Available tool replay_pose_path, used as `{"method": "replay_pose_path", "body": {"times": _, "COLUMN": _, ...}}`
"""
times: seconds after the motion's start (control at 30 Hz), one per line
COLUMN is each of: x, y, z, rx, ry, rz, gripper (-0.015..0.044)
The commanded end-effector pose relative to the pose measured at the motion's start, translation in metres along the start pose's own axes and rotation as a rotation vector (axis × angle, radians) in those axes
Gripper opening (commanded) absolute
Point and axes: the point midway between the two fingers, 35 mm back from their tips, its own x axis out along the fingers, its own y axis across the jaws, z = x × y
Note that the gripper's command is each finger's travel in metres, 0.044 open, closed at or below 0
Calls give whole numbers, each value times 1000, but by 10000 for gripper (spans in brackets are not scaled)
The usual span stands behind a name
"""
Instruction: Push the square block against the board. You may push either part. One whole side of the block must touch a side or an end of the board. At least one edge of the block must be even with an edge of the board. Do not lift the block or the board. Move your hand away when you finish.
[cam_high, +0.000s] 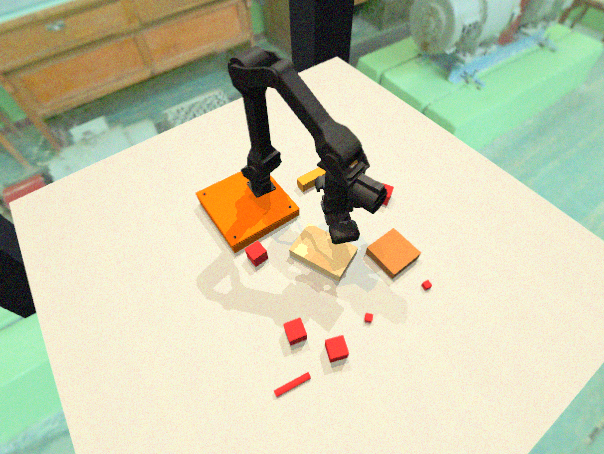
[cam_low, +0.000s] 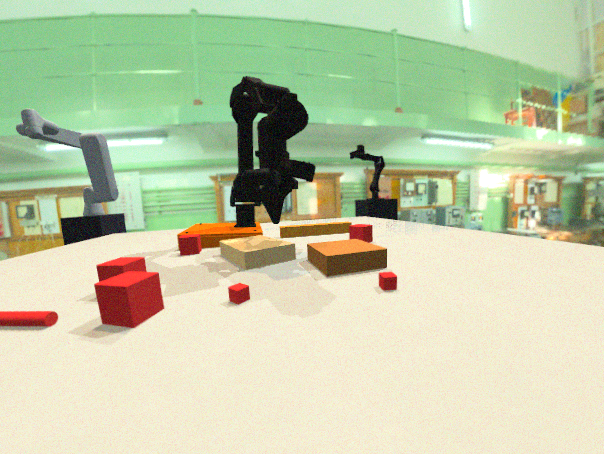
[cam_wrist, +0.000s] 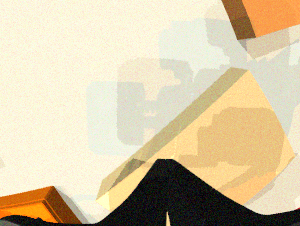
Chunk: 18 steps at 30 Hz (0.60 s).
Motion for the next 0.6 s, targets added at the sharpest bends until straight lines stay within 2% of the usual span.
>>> {"method": "replay_pose_path", "body": {"times": 0.0, "x": 0, "y": -5, "z": -6, "rx": 142, "ry": -1, "rz": 3, "gripper": 0}}
{"method": "replay_pose_path", "body": {"times": 0.57, "x": 1, "y": -25, "z": -37, "rx": 721, "ry": 0, "rz": 4, "gripper": 0}}
